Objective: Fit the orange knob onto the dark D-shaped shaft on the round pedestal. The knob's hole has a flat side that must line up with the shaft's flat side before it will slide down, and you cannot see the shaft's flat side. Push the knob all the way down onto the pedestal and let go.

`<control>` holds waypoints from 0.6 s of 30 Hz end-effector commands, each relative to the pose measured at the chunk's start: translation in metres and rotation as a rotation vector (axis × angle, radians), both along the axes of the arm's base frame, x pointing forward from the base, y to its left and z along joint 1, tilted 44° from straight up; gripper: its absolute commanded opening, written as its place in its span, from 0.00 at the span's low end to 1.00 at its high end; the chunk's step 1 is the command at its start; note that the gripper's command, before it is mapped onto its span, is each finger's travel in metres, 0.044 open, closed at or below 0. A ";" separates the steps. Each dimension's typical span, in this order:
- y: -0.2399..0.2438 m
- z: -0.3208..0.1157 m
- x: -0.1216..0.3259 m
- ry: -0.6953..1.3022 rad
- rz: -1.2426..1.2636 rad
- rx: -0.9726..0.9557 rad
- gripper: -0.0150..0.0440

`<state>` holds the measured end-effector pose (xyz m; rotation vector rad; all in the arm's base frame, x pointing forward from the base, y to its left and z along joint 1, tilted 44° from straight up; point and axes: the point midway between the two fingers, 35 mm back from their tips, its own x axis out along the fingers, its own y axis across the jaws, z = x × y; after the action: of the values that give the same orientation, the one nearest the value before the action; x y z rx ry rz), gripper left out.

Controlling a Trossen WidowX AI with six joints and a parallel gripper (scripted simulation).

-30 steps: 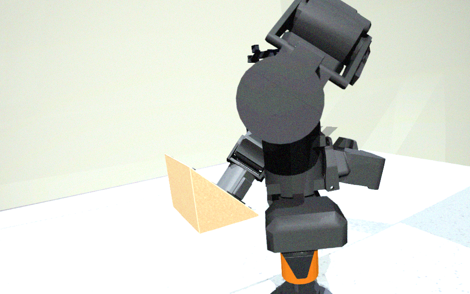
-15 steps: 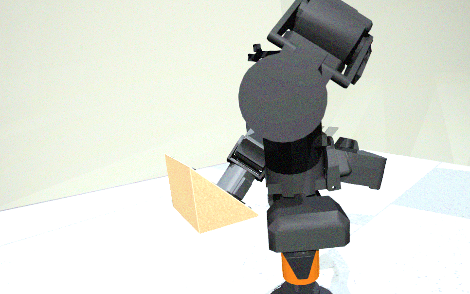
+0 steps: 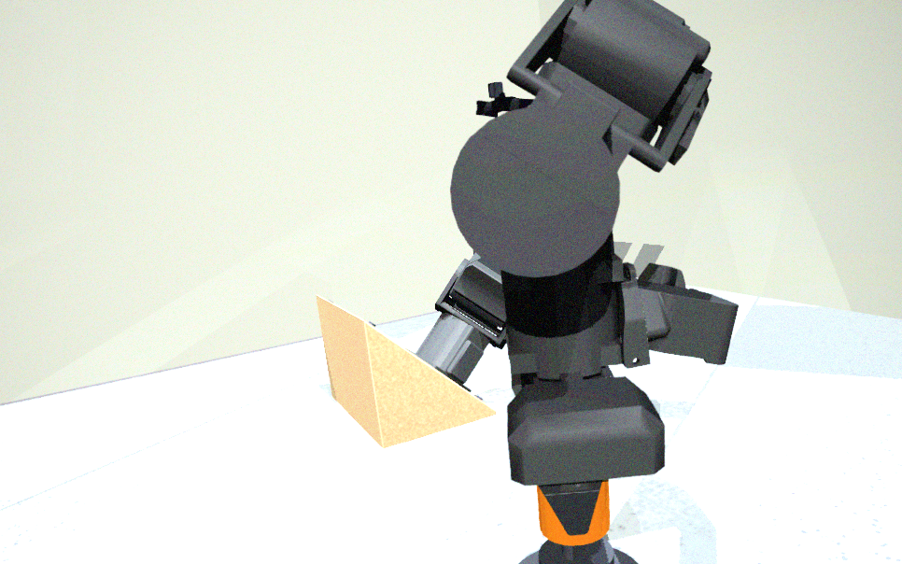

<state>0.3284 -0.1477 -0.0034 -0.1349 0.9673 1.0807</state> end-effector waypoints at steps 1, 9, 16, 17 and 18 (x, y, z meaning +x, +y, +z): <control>-0.002 0.004 0.002 -0.009 0.003 -0.006 0.25; -0.002 0.002 0.003 -0.009 0.003 -0.006 0.25; 0.000 -0.001 0.002 -0.009 0.003 -0.006 0.25; 0.000 -0.001 0.002 -0.009 0.003 -0.006 0.25; 0.000 -0.001 0.002 -0.009 0.003 -0.006 0.25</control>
<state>0.3312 -0.1482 -0.0032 -0.1469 0.9635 1.0797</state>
